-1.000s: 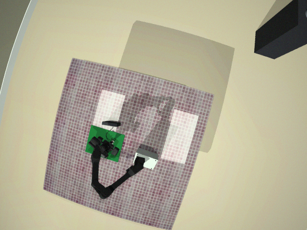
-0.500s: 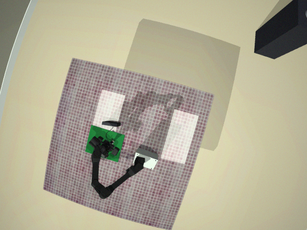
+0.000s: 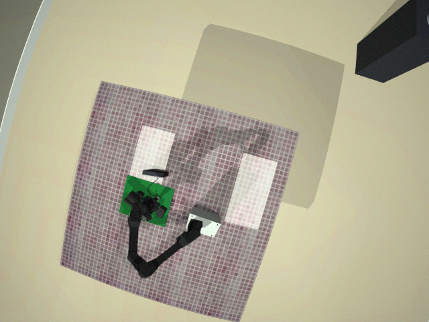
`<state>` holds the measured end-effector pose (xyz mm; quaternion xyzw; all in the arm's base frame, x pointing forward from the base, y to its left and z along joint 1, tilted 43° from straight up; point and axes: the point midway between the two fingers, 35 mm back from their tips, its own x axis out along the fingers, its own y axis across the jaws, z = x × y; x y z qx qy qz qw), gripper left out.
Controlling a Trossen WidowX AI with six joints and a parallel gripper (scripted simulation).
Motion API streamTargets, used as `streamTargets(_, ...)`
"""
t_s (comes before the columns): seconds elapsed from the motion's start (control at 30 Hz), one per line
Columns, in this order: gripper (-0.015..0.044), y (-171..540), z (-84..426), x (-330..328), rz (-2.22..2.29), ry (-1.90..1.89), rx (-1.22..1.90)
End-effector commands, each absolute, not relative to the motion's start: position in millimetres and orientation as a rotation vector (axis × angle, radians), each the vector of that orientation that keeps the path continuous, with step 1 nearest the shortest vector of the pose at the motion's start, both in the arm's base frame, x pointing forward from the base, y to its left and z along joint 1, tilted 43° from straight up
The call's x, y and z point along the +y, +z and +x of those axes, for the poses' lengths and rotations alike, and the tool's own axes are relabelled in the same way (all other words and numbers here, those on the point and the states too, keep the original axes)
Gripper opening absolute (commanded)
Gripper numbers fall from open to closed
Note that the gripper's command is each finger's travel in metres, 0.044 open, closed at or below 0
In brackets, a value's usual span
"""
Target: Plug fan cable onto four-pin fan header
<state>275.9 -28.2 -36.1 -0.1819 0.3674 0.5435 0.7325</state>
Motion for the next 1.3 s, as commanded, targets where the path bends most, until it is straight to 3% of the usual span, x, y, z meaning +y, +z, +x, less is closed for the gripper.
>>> streamTargets(0.0,0.0000,-37.0,276.2,-27.0,-0.394,1.195,0.806)
streamTargets(1.27,0.0000,-46.7,277.9,-18.0,-0.393,1.195,0.806)
